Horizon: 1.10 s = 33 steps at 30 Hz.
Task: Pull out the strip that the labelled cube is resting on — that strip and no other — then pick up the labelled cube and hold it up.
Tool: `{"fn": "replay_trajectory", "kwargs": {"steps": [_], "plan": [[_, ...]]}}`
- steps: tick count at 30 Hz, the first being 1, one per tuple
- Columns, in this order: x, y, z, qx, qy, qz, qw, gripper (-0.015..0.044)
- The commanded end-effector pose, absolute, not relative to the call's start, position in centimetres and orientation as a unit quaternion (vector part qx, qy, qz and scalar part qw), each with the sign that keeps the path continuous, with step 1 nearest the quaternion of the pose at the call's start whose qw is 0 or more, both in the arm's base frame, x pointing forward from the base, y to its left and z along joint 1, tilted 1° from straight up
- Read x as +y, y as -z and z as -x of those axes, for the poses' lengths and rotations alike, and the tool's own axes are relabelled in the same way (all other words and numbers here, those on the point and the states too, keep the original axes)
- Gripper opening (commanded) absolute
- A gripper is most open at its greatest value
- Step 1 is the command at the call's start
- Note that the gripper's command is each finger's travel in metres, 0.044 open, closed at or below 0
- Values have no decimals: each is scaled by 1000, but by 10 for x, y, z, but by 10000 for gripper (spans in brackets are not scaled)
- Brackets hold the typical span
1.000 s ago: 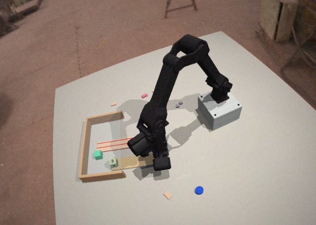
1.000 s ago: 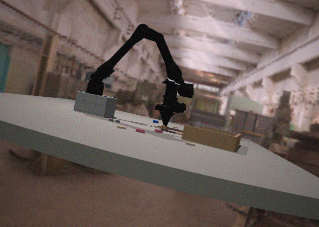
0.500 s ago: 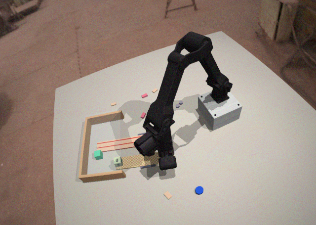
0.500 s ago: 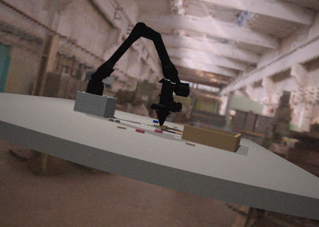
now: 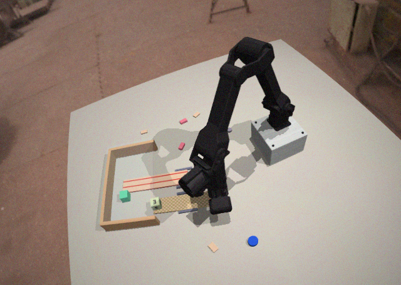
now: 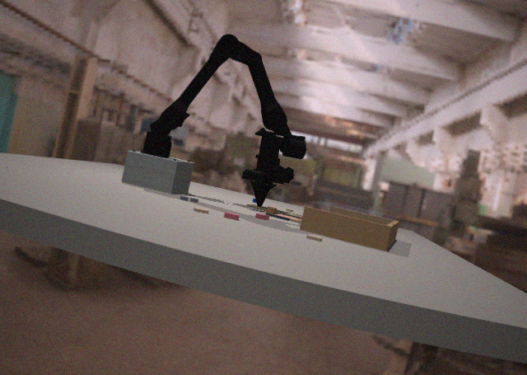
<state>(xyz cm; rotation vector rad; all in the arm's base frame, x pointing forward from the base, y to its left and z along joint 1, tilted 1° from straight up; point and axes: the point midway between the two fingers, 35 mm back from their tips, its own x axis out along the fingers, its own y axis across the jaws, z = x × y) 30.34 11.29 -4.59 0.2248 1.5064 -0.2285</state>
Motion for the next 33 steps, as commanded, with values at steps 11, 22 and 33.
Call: {"fn": "replay_trajectory", "kwargs": {"steps": [11,22,33], "plan": [[118,53,-273,693,105,-97,707,0],[123,53,-257,693,105,-98,706,0],[126,54,-245,693,105,-98,706,0]]}}
